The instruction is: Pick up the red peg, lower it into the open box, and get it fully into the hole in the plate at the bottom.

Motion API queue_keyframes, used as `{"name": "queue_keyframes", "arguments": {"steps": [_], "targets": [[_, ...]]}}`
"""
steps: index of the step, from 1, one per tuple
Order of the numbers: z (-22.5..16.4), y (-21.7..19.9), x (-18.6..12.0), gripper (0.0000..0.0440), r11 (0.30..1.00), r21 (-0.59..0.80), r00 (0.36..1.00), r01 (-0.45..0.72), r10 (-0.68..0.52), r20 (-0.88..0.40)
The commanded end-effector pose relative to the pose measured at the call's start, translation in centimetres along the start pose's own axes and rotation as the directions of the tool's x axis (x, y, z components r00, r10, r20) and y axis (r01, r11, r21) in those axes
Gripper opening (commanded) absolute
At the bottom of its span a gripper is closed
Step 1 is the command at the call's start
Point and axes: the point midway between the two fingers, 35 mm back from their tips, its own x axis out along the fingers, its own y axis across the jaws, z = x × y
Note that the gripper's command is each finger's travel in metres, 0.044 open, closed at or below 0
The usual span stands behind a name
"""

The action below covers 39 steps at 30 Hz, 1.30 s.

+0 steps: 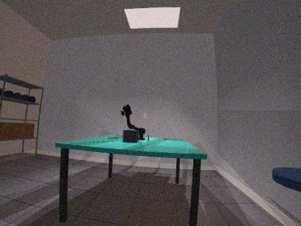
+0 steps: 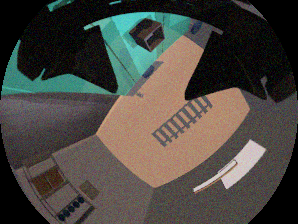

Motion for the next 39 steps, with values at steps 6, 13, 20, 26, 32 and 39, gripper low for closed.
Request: {"name": "queue_keyframes", "arguments": {"steps": [6,13,20,26,32,39], "targets": [[-2.9,4.3,0.1,0.0440,0.993,-0.007,0.989,-0.118,0.117,-0.095],[-7.8,9.8,0.4,0.0440,0.982,-0.025,0.955,-0.190,0.179,-0.236],[-13.1,14.0,0.6,0.0440,0.977,-0.022,0.906,-0.210,0.186,-0.381],[-17.9,16.4,0.6,0.0440,0.982,-0.022,0.852,-0.188,0.152,-0.501],[-22.7,18.0,0.7,0.0440,0.990,-0.027,0.788,-0.137,0.092,-0.608],[-28.1,19.0,0.9,0.0440,0.998,-0.044,0.700,-0.048,0.002,-0.715]]}}
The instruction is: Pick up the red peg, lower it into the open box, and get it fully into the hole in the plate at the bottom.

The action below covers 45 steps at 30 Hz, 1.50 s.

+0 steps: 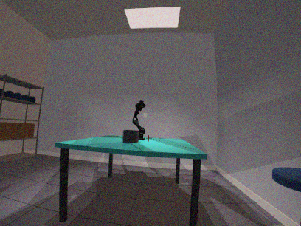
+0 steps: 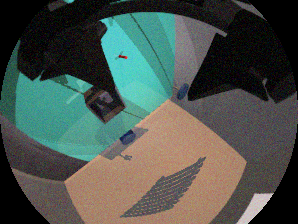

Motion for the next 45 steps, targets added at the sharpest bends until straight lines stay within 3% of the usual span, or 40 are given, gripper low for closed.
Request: {"name": "queue_keyframes", "arguments": {"steps": [1,9,21,45], "targets": [[-1.8,0.4,1.9,0.0440,0.999,0.020,0.997,0.044,-0.043,-0.069],[-5.8,0.5,5.8,0.0440,0.983,0.074,0.962,0.168,-0.147,-0.230],[-11.0,-0.4,10.7,0.0439,0.914,0.140,0.854,0.380,-0.288,-0.432],[-19.3,-4.9,16.8,0.0440,0.644,0.119,0.536,0.755,-0.503,-0.678]]}}
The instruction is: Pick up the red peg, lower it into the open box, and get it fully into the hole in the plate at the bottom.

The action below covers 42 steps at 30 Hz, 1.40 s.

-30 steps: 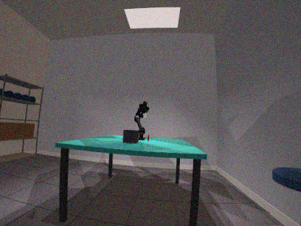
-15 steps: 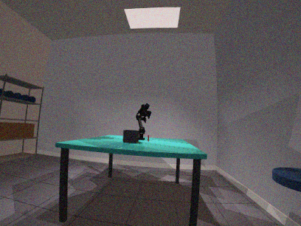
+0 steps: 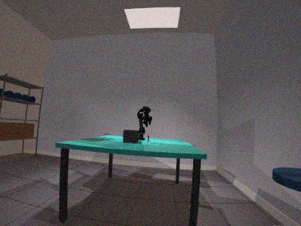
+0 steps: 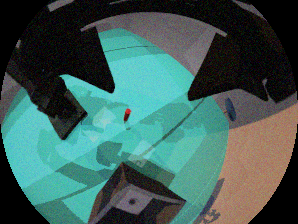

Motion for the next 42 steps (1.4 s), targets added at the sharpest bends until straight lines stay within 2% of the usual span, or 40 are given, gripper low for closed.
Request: {"name": "queue_keyframes", "arguments": {"steps": [1,12,21,38,40,42], "targets": [[-0.2,-0.3,1.5,0.0440,0.998,0.031,0.998,0.061,-0.060,-0.025],[-0.9,-1.7,5.2,0.0440,0.968,0.084,0.970,0.236,-0.230,-0.077],[-1.1,-3.1,8.0,0.0440,0.935,0.115,0.941,0.334,-0.325,-0.097],[-0.4,-6.3,13.1,0.0438,0.889,0.197,0.910,0.414,-0.402,-0.098],[-0.2,-6.5,13.6,0.0429,0.887,0.204,0.910,0.415,-0.405,-0.092],[-0.1,-6.6,14.0,0.0400,0.887,0.206,0.910,0.414,-0.404,-0.088]]}}
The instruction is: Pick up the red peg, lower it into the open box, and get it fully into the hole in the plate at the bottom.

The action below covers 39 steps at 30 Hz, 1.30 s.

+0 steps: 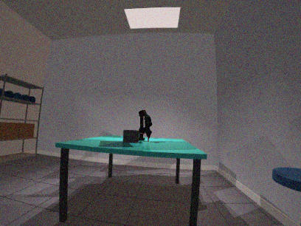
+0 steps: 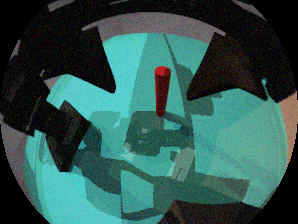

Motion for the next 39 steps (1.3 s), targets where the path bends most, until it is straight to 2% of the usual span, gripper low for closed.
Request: {"name": "queue_keyframes", "arguments": {"steps": [1,16,29,39], "targets": [[0.3,0.0,0.9,0.0380,1.000,0.011,1.000,0.009,-0.009,0.012],[0.2,1.2,1.8,0.0012,0.999,-0.043,1.000,0.004,-0.004,0.004],[-0.8,2.6,-2.9,0.0000,0.985,-0.057,0.983,-0.166,0.161,-0.086],[-0.3,3.1,-8.0,0.0000,0.952,-0.096,0.955,-0.292,0.284,-0.088]]}}
